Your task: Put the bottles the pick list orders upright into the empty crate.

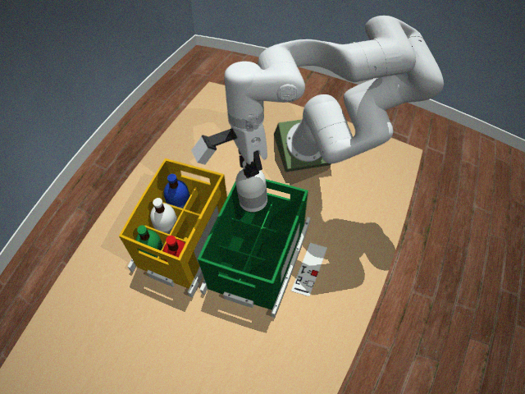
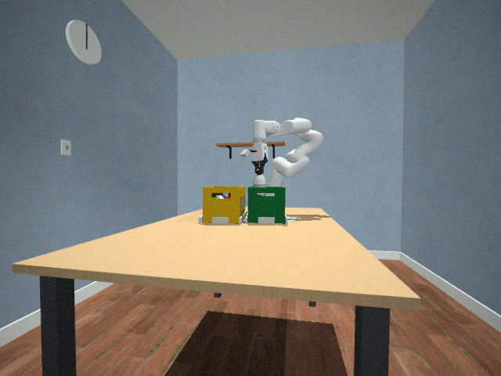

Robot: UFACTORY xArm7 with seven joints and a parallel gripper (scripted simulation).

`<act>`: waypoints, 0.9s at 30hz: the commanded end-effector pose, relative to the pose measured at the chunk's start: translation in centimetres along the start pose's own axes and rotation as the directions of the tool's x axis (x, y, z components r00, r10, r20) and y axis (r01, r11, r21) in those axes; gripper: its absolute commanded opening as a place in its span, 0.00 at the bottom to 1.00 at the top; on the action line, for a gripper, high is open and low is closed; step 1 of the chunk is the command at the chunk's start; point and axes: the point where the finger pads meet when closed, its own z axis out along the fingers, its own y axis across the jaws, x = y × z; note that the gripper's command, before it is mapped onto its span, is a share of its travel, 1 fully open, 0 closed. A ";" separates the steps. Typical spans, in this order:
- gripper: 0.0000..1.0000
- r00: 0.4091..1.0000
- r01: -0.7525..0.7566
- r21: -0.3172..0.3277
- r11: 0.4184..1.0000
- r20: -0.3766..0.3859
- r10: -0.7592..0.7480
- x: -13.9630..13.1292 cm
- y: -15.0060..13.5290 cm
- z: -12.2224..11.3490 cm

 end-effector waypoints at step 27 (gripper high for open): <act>0.00 1.000 0.001 0.000 1.000 -0.004 -0.001 0.1 0.0 2.5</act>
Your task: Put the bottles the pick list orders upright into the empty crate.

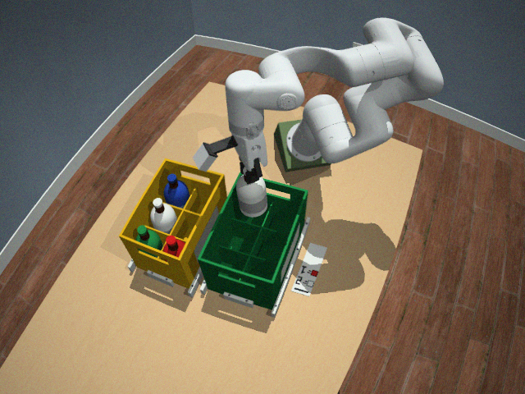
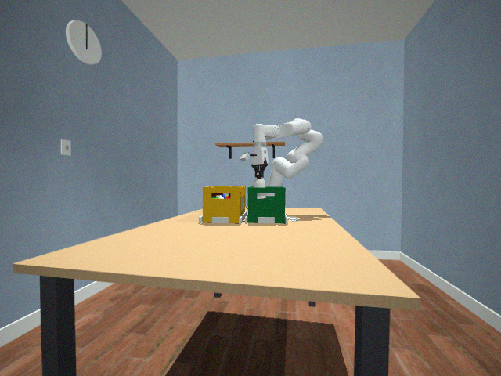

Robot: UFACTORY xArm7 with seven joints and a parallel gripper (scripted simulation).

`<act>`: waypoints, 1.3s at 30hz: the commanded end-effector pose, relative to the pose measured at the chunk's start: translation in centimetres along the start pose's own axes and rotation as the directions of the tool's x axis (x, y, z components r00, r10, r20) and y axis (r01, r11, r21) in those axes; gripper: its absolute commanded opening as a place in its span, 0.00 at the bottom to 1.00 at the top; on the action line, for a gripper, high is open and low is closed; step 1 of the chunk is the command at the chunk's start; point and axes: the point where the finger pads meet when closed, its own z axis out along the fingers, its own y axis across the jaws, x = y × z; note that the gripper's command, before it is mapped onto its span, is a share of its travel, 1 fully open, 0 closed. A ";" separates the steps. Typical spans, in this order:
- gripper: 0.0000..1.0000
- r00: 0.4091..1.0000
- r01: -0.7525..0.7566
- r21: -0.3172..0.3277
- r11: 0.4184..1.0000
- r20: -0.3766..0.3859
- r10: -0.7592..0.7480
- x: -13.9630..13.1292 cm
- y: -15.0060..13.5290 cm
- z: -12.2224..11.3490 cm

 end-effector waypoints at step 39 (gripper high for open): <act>0.00 1.000 0.001 0.000 1.000 -0.003 -0.001 0.1 0.0 3.7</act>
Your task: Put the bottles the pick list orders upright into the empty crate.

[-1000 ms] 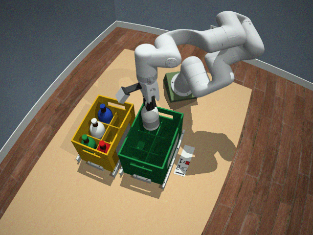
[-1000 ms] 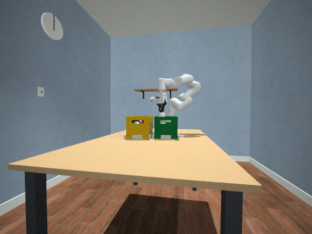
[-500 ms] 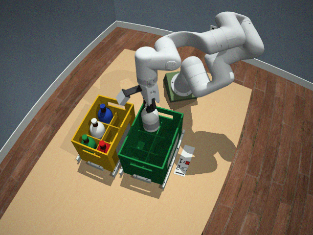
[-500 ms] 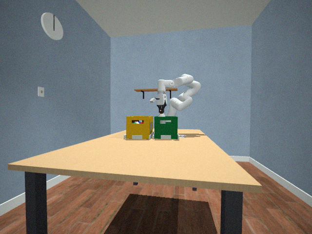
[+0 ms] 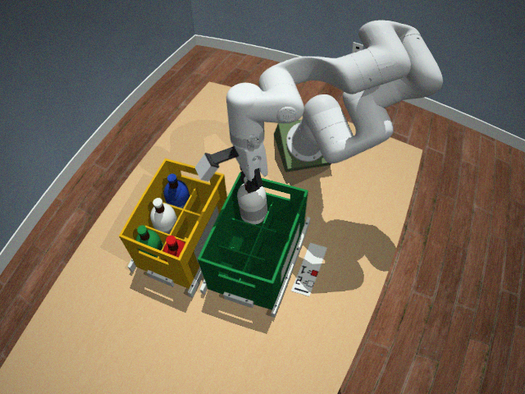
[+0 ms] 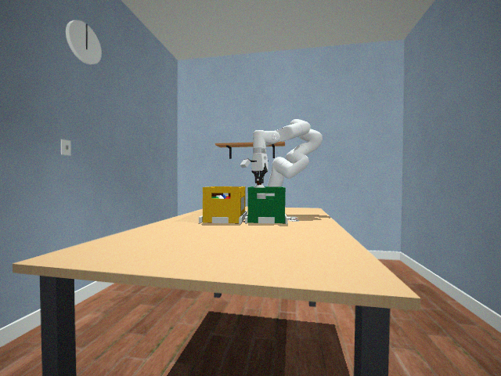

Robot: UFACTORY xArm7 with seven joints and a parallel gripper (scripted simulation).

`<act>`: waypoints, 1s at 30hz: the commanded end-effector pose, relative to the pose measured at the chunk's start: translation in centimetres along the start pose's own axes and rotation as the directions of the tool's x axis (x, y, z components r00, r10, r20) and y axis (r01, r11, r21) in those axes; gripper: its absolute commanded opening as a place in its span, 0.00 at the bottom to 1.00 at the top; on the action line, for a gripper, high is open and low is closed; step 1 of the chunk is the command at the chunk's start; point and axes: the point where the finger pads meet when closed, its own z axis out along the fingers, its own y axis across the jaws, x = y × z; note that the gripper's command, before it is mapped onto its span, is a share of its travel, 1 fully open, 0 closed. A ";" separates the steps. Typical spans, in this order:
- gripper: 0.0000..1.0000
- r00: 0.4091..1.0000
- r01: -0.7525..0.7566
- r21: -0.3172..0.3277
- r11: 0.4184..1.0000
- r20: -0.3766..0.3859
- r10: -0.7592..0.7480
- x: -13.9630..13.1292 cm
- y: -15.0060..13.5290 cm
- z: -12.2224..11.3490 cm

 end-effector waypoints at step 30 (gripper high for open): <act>0.00 1.000 0.001 0.000 1.000 -0.004 -0.001 0.1 0.0 2.7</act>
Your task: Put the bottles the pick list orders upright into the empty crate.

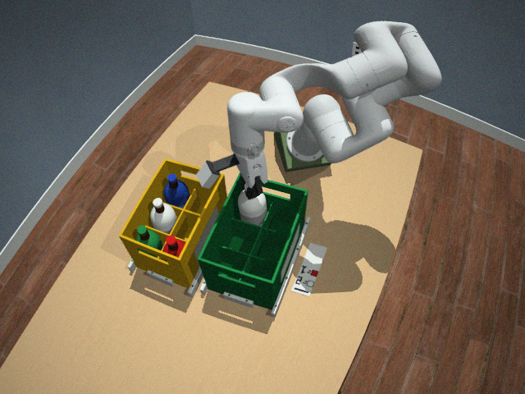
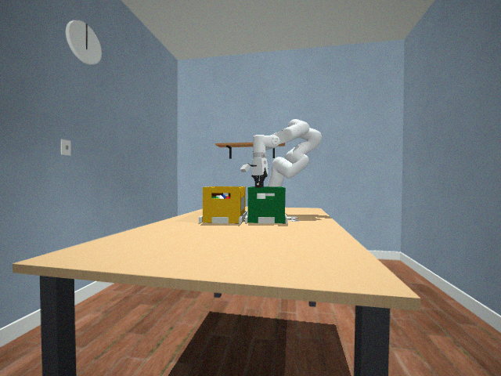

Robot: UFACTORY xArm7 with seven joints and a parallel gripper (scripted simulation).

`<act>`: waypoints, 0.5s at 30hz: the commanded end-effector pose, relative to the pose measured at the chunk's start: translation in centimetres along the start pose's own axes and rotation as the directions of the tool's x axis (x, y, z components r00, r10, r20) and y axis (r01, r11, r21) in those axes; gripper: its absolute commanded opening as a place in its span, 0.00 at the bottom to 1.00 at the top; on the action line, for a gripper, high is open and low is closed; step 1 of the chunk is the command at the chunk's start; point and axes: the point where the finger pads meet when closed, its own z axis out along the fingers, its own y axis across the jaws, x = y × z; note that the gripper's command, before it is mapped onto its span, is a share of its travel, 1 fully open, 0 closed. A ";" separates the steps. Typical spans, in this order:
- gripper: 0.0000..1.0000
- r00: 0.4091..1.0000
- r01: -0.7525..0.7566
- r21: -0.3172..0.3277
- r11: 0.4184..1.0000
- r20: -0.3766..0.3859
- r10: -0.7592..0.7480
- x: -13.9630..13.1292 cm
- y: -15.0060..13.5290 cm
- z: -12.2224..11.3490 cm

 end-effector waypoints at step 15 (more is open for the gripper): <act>0.00 1.000 0.001 0.000 1.000 -0.003 -0.001 0.1 0.0 0.6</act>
